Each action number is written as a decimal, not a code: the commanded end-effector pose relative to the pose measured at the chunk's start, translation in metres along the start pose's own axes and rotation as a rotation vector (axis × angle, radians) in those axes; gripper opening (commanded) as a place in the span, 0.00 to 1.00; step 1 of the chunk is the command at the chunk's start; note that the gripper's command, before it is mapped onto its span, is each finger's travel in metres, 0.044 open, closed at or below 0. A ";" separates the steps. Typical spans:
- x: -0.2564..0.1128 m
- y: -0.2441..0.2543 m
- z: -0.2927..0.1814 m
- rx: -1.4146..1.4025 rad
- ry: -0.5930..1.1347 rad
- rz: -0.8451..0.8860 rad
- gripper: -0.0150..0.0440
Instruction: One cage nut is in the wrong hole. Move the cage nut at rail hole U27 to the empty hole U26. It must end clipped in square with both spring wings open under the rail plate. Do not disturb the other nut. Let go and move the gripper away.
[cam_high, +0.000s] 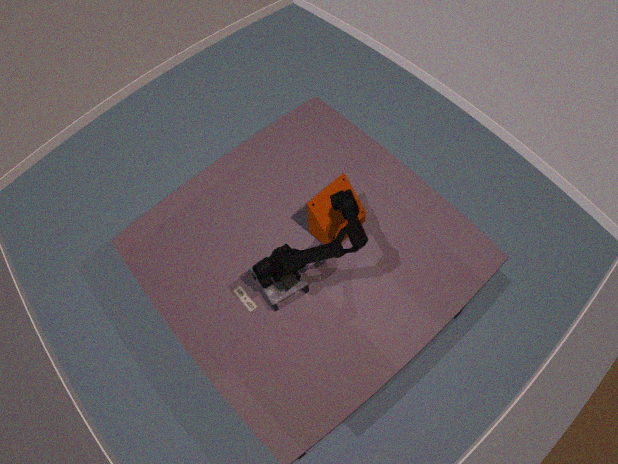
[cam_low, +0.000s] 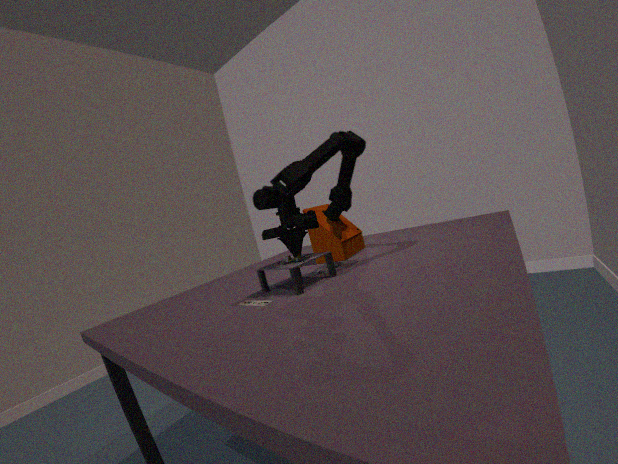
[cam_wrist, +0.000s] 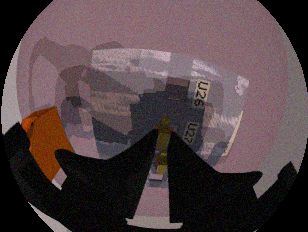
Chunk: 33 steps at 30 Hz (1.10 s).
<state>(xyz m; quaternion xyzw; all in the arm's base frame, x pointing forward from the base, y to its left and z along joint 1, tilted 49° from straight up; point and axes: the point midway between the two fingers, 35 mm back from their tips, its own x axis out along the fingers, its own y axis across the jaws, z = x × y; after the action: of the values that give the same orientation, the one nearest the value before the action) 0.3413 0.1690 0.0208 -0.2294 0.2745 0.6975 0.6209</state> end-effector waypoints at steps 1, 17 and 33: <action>-0.001 0.000 0.000 0.002 0.003 -0.007 0.30; -0.001 0.001 0.000 0.002 0.003 -0.026 0.30; -0.001 0.002 0.000 0.002 0.003 -0.043 0.30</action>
<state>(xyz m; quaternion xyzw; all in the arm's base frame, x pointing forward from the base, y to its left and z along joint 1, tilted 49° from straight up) 0.3398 0.1687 0.0209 -0.2340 0.2707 0.6860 0.6335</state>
